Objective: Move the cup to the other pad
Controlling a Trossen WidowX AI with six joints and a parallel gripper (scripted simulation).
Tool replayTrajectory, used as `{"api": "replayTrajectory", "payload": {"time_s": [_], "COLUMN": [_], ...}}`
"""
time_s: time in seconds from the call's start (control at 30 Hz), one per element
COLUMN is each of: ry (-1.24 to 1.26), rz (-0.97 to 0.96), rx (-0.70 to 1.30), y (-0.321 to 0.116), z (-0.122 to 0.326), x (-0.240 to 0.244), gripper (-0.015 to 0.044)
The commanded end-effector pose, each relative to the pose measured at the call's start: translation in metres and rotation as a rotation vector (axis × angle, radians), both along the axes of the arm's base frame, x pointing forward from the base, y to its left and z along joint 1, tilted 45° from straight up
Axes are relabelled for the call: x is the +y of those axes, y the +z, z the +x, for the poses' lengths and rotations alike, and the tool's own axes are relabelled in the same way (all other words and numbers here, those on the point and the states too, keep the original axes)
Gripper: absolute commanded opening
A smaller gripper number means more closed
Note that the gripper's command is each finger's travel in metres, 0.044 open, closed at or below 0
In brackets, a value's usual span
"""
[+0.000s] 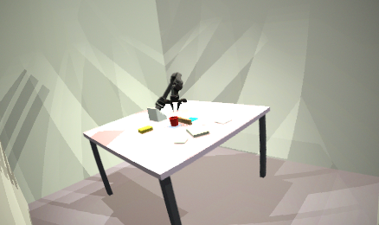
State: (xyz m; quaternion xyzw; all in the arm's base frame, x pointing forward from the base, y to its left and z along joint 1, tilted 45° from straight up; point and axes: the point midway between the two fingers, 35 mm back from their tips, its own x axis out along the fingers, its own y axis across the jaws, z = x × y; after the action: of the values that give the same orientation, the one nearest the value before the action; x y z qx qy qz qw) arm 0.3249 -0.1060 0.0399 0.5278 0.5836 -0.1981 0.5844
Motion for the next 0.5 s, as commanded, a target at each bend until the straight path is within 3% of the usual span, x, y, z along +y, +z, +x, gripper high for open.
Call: {"api": "replayTrajectory", "payload": {"time_s": [0.0, 0.1, 0.47], "ry": [-0.277, -0.354, -0.356], "rz": [0.344, 0.434, 0.437], "rx": [0.345, 0.439, 0.441], "y": [-0.0289, -0.0353, -0.0365], "z": [-0.0274, -0.0344, -0.0347], "x": [-0.0076, -0.0110, -0.0110], "gripper": [0.0148, 0.0148, 0.0148]}}
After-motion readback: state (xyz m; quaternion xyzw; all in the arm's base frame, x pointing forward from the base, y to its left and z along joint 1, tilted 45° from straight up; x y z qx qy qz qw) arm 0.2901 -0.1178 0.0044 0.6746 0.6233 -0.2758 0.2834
